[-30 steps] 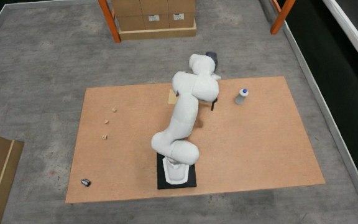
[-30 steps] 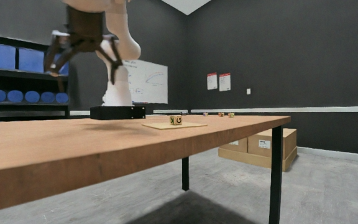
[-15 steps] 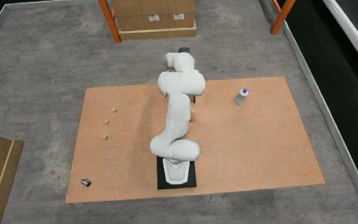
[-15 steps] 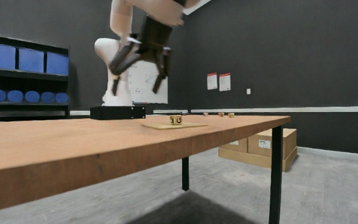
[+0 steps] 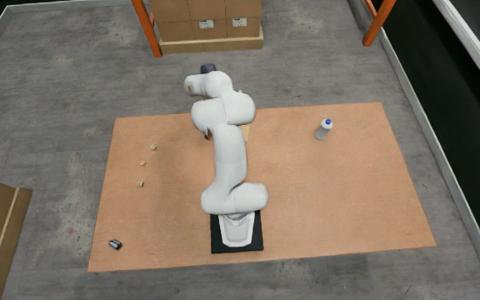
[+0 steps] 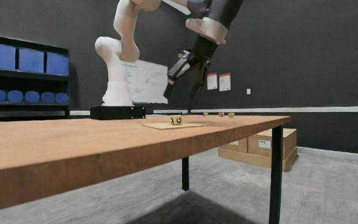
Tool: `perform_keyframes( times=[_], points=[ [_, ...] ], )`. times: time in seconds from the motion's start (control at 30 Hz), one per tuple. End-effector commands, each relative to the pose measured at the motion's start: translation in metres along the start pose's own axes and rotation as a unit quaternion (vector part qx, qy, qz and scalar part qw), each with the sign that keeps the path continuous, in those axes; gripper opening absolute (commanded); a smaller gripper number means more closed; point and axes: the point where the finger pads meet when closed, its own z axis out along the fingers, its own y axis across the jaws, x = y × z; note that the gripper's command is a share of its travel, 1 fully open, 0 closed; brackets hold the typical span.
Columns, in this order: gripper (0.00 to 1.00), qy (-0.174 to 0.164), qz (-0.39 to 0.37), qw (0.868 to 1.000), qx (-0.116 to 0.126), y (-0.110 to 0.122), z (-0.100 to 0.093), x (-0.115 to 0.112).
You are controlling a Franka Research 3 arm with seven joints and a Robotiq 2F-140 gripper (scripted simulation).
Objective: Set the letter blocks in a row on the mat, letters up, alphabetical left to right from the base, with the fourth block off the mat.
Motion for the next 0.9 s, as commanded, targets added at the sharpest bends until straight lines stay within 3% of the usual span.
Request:
perform_keyframes(
  times=[0.0, 0.07, 0.13, 0.3, 0.37, 0.43, 0.5, 0.53, 0.63, 0.77, 0.8, 0.83, 0.87],
  points=[
    [1.0, -0.027, 0.064, 0.998, 0.006, 0.03, -0.004, -0.014],
    [1.0, -0.042, 0.065, 0.997, 0.011, 0.074, -0.004, -0.017],
    [1.0, -0.05, 0.065, 0.997, 0.013, 0.1, -0.004, -0.017],
    [1.0, -0.056, 0.065, 0.996, 0.014, 0.117, -0.003, -0.017],
    [1.0, -0.074, 0.066, 0.995, 0.015, 0.176, 0.002, -0.011],
    [1.0, -0.08, 0.066, 0.995, 0.015, 0.197, 0.004, -0.007],
    [1.0, -0.08, 0.066, 0.995, 0.015, 0.197, 0.004, -0.007],
    [1.0, -0.088, 0.066, 0.994, 0.014, 0.229, 0.008, 0.0],
    [1.0, -0.099, 0.065, 0.993, 0.011, 0.274, 0.016, 0.013],
    [1.0, -0.099, 0.064, 0.993, 0.012, 0.274, 0.016, 0.013],
    [1.0, -0.104, 0.065, 0.992, 0.01, 0.295, 0.02, 0.02],
    [1.0, -0.112, 0.065, 0.992, 0.006, 0.334, 0.029, 0.037],
    [1.0, -0.114, 0.065, 0.991, 0.005, 0.341, 0.031, 0.04]
  ],
)
